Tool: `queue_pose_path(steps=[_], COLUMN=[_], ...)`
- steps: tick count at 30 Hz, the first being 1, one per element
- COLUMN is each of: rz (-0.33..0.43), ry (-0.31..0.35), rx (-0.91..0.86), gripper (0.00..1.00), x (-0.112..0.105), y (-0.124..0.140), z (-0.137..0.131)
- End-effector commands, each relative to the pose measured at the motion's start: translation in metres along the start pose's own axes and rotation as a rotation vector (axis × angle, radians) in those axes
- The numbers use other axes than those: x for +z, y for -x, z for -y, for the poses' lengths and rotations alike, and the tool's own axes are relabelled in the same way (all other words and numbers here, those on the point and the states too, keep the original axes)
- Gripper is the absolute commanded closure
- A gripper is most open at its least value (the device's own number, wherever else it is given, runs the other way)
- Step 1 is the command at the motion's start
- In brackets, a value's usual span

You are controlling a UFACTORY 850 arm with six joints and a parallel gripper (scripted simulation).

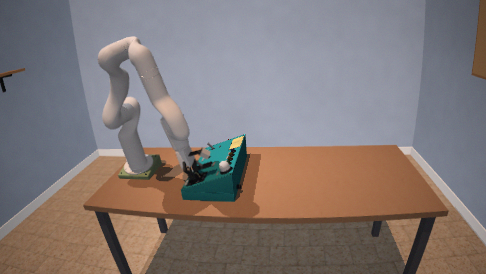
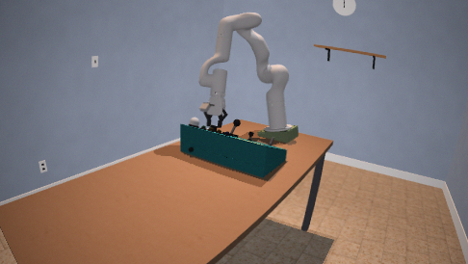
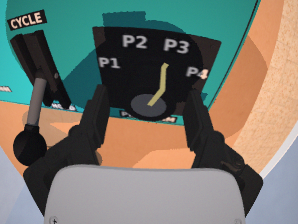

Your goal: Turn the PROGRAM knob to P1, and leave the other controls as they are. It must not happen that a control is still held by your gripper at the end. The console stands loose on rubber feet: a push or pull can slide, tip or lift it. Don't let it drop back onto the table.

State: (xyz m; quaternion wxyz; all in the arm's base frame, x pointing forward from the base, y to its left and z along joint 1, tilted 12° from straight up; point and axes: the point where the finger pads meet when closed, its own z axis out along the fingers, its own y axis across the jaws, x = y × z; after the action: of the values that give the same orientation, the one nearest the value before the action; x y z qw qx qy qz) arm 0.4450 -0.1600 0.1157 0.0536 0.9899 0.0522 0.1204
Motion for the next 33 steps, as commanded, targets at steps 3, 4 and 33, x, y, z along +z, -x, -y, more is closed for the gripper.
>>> queue_pose_path(steps=[3,4,33], rz=[-0.099,-0.099,-0.099], ry=[0.094,0.094,0.094], rx=[0.0,0.0,0.0], gripper=[0.24,0.24,0.24], x=[0.0055,0.006,0.0115], y=[-0.0013,-0.0014,-0.0039], z=[-0.0007,-0.0008,-0.0027])
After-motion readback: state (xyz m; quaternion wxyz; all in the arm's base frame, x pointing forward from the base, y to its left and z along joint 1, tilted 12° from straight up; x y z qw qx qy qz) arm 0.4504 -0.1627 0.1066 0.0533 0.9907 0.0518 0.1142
